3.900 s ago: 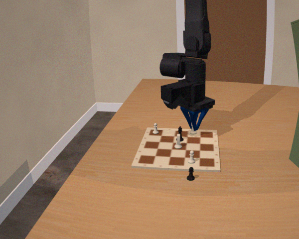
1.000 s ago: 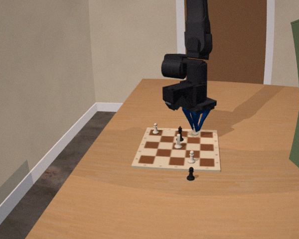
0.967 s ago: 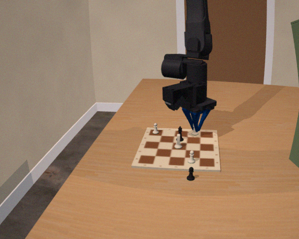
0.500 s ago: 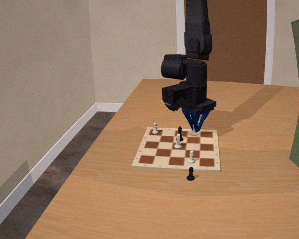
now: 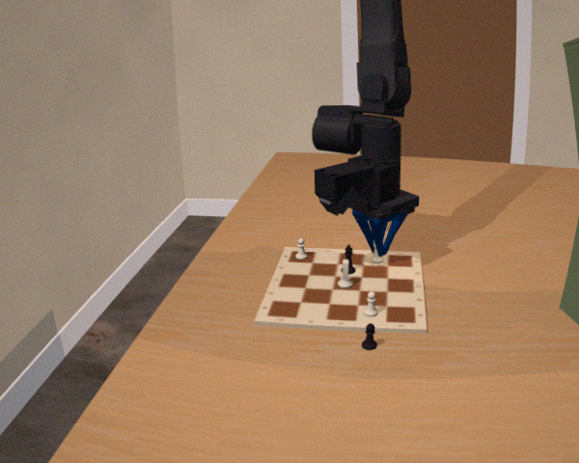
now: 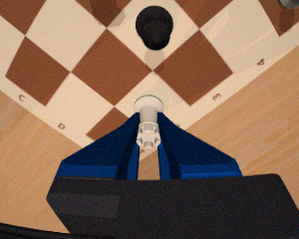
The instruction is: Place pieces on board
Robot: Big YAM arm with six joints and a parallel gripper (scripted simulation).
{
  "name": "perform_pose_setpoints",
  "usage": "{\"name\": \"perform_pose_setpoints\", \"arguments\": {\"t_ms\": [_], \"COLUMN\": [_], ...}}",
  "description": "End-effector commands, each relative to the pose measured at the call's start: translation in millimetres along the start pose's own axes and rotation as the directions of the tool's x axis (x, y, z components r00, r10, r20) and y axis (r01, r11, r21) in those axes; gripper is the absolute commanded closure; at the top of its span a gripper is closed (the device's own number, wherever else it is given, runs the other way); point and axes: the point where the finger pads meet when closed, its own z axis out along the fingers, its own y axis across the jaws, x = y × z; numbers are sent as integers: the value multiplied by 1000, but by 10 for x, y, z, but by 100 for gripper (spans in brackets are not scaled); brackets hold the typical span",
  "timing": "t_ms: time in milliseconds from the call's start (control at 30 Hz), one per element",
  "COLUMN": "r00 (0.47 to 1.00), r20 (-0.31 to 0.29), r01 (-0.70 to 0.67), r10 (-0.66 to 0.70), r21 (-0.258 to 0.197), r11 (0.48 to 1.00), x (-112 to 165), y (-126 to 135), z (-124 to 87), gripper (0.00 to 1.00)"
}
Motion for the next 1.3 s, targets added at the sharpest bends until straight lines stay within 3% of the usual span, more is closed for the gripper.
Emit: {"name": "perform_pose_setpoints", "arguments": {"t_ms": [0, 467, 500, 567, 600, 733, 767, 933, 967, 1267], "r00": [1000, 1000, 1000, 1000, 1000, 1000, 1000, 1000, 1000, 1000], "r20": [15, 15, 15, 15, 15, 15, 15, 15, 15, 15], "r01": [2, 2, 2, 2, 2, 2, 2, 2, 2, 2], "r10": [-3, -3, -3, -3, -3, -3, -3, -3, -3, -3], "r21": [28, 28, 28, 28, 28, 28, 28, 28, 28, 28], "r11": [1000, 1000, 1000, 1000, 1000, 1000, 1000, 1000, 1000, 1000], "x": [-25, -25, -25, -25, -25, -25, -25, -25, -25, -25], "y": [-119, -119, -119, -119, -119, -119, -119, -119, -119, -119], "z": [-17, -17, -17, -17, -17, -17, -17, -17, -17, -17], "gripper": [100, 100, 93, 93, 86, 86, 79, 72, 65, 65]}}
